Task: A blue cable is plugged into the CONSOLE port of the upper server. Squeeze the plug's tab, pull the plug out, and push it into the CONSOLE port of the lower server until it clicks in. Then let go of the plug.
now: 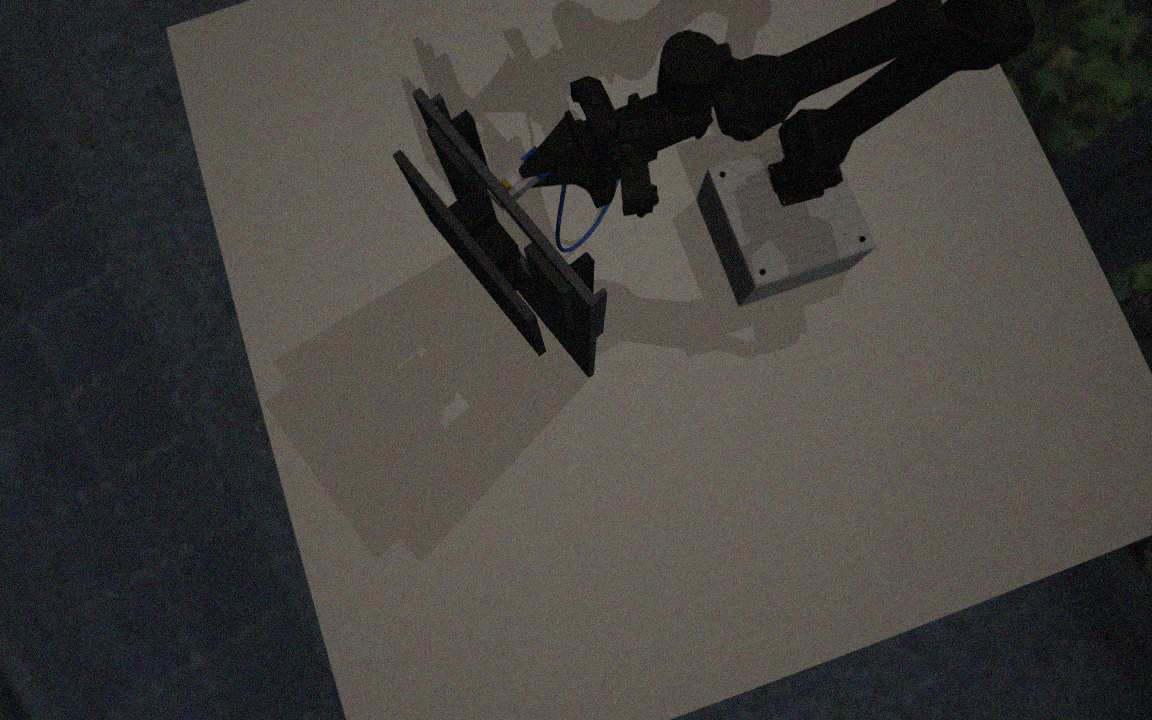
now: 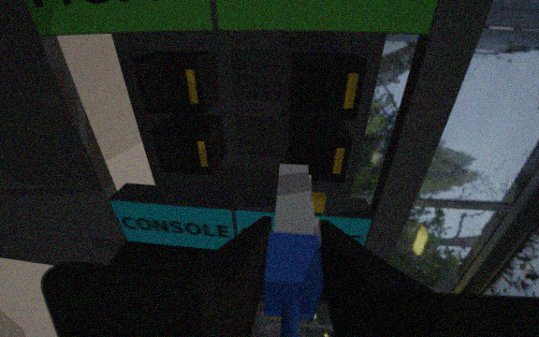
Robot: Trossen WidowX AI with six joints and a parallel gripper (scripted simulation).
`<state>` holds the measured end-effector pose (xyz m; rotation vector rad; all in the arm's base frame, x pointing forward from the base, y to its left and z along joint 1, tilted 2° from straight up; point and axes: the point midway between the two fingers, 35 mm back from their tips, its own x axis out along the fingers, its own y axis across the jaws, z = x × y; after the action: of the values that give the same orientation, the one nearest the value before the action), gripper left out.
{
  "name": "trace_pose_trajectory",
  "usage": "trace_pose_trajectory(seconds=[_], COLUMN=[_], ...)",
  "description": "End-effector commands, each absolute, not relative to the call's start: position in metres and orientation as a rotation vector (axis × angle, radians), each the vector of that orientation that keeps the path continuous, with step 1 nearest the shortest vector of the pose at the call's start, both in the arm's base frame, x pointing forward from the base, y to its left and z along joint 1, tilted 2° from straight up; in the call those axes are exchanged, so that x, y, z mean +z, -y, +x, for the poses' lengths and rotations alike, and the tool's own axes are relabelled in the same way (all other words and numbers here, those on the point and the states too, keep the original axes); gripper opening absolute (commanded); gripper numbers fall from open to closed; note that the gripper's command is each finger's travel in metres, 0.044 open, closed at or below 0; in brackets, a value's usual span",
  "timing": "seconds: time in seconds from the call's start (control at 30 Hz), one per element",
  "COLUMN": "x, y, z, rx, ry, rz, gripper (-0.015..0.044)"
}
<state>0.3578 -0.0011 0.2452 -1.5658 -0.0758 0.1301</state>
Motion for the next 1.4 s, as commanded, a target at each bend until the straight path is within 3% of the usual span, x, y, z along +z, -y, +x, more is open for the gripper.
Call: trace_pose_trajectory(seconds=[0.0,1.37], x=[0.251,0.251], y=[0.002,0.016], z=[0.355,0.34], rx=[0.117,0.118], ry=[0.091,0.09], rz=[-1.571,-1.572], gripper=[0.0,0.0])
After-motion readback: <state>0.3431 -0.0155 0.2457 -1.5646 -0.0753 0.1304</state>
